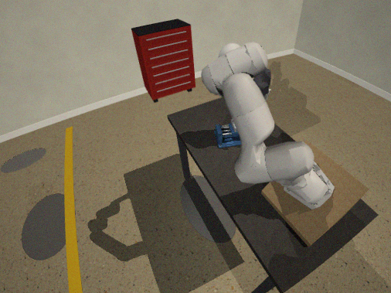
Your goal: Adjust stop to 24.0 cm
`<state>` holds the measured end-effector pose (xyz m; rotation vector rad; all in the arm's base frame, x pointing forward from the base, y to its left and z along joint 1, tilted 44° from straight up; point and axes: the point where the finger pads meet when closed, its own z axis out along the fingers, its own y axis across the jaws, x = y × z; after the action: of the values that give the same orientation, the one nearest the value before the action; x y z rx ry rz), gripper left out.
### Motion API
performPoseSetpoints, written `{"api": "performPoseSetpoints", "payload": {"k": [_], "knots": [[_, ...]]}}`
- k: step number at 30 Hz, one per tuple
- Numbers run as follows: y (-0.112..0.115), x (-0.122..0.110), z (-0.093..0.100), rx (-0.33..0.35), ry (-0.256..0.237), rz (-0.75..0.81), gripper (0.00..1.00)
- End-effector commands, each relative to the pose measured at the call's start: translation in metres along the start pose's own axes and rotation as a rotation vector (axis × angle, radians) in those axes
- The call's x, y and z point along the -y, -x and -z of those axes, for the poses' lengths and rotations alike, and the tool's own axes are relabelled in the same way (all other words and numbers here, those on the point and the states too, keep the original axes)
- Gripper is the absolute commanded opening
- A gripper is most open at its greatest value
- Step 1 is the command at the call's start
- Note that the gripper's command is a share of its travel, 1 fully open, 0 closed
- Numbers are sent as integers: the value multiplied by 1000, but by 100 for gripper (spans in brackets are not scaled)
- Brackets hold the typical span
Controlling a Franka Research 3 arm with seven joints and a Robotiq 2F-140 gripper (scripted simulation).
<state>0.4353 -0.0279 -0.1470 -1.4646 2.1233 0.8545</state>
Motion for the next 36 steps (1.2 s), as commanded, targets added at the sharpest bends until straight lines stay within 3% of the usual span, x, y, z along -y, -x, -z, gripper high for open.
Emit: {"api": "performPoseSetpoints", "payload": {"k": [1, 16, 36], "knots": [[-1, -10, -3, 4, 5, 8, 4], [-1, -30, 3, 4, 5, 8, 4], [-1, -42, 33, 4, 5, 8, 4]]}}
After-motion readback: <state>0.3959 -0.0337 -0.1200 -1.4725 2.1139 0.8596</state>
